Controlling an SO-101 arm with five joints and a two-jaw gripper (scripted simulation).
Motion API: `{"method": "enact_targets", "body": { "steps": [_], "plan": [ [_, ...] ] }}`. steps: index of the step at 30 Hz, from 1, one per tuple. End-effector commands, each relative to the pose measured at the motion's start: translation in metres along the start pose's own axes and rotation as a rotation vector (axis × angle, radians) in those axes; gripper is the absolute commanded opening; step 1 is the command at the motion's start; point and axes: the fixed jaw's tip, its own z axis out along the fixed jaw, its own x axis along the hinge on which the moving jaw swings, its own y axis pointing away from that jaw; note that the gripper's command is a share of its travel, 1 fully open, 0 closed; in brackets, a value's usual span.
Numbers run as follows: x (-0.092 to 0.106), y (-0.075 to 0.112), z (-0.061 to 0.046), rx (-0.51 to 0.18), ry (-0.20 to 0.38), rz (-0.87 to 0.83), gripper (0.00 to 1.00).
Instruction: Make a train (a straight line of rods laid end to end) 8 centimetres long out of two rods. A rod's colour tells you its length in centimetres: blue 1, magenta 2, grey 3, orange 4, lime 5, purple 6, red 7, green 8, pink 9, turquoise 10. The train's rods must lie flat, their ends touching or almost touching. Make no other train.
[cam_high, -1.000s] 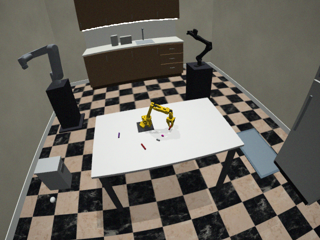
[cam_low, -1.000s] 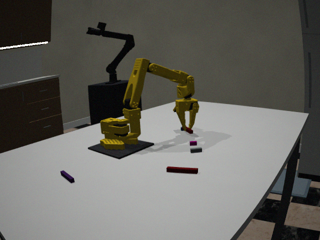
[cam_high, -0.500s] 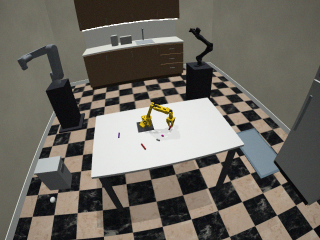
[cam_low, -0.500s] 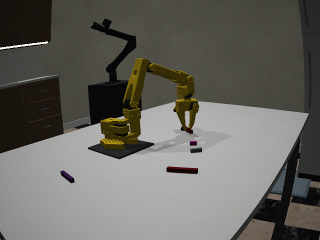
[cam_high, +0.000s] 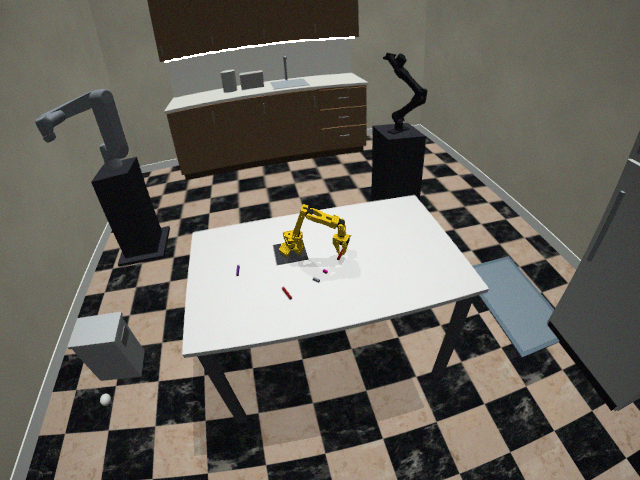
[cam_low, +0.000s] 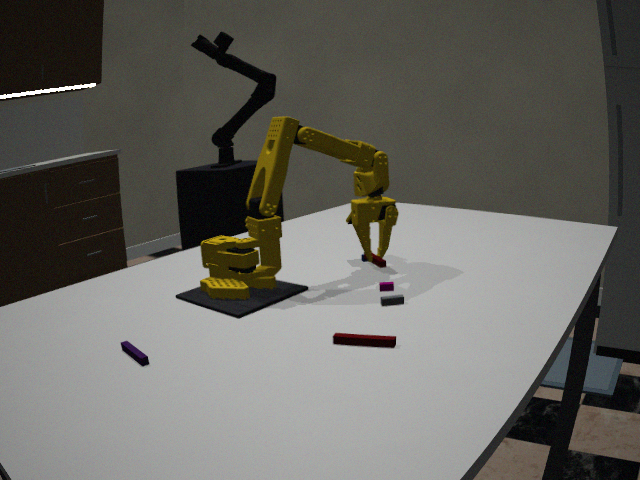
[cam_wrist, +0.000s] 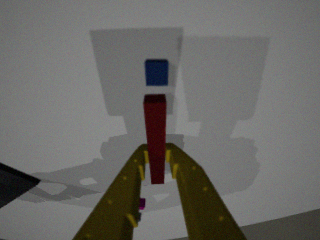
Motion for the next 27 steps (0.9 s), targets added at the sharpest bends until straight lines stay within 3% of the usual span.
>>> {"method": "enact_targets", "body": {
  "steps": [1,27],
  "plan": [
    [-0.0018,0.0015,0.0028,-0.011,0.001,0.001,0.00],
    [-0.0025,-0.0011,0.0008,-0.001,-0.001,0.002,0.00]
  ]
}}
